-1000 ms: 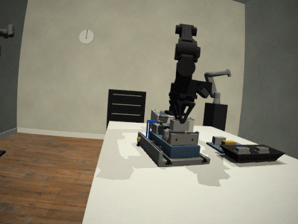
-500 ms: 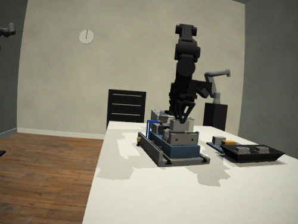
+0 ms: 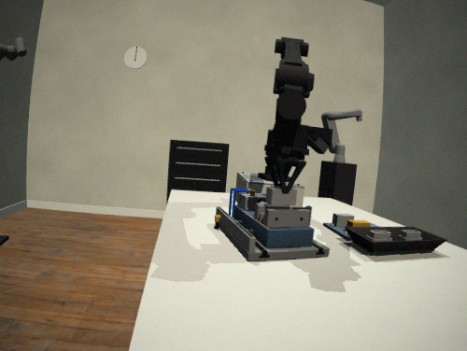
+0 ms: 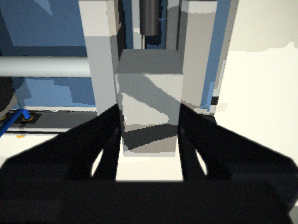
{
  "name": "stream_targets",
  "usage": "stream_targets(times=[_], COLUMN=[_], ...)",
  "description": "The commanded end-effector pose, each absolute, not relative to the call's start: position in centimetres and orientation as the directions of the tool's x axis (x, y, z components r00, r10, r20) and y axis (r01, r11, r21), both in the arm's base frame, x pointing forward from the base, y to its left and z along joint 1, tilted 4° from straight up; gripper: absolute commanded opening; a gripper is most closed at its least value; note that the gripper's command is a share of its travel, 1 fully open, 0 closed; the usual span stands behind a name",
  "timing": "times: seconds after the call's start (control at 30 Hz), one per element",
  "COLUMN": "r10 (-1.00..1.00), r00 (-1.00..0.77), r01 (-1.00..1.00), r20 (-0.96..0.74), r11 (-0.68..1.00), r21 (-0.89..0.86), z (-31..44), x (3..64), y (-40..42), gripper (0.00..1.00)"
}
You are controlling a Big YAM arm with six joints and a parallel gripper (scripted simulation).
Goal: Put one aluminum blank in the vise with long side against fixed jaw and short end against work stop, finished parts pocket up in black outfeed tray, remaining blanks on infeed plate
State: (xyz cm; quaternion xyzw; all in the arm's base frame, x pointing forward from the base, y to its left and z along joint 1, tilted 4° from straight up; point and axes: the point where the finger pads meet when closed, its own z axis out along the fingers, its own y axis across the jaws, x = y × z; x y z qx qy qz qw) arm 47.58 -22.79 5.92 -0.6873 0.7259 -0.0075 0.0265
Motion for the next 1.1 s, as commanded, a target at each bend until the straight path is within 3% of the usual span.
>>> stream_targets(times=[0.0, 1.07], r10=[-0.999, -0.998], r00=[-0.049, -0.054], r01=[-0.993, -0.994], r20=[-0.003, -0.009], r11=[0.049, 0.055], r21=[-0.111, -0.099], z=[8.12, 7.54], x=[49.2, 48.72], y=[-23.01, -22.75], gripper=[0.0, 0.0])
